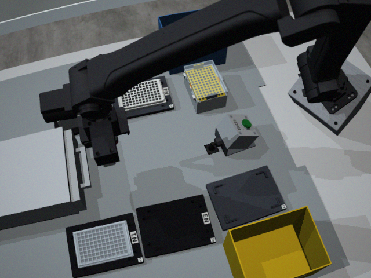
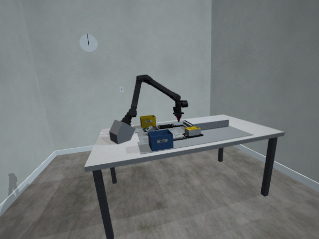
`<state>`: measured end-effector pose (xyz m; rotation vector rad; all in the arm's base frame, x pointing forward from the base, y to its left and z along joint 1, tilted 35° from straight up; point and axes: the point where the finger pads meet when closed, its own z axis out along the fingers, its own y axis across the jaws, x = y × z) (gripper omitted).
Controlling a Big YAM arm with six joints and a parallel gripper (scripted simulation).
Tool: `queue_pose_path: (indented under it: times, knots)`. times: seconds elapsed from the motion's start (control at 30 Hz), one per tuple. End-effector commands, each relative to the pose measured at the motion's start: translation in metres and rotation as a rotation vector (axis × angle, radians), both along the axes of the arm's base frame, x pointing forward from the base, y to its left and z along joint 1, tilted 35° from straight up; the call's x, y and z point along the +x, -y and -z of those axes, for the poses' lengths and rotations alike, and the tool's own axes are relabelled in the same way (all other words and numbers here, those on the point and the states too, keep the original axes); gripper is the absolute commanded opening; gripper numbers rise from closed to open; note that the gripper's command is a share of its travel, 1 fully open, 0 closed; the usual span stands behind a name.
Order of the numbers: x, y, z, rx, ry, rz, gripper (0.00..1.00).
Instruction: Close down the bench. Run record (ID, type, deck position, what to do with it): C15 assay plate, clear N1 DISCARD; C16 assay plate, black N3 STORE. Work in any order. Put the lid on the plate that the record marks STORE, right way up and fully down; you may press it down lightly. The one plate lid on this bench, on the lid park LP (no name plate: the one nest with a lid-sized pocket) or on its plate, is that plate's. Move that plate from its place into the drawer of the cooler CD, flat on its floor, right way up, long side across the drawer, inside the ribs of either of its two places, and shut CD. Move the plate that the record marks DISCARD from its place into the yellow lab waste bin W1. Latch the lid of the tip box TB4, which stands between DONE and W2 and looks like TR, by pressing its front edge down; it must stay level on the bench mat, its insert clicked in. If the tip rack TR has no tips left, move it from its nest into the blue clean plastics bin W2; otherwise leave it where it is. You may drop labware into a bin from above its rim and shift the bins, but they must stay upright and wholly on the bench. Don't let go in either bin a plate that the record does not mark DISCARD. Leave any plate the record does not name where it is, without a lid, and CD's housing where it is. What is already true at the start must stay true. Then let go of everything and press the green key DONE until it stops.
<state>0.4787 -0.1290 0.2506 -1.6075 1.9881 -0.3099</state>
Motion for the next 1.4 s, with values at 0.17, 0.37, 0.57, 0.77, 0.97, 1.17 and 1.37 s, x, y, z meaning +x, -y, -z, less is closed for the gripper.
queue_pose_path:
  times: [0.17,0.37,0.57,0.77,0.97,1.17,1.37]
  knots:
    - [-0.003,0.010,-0.048,-0.031,0.070,0.003,0.00]
    - [-0.007,0.012,-0.051,-0.029,0.063,0.004,0.00]
    - [-0.010,0.008,-0.059,-0.032,0.070,-0.005,0.00]
    - [-0.015,0.011,-0.065,-0.032,0.070,0.000,0.00]
    - [-0.019,0.015,-0.068,-0.030,0.063,0.004,0.00]
    - [-0.023,0.013,-0.076,-0.034,0.070,-0.001,0.00]
    - [-0.021,0.010,-0.055,-0.015,0.038,0.000,0.00]
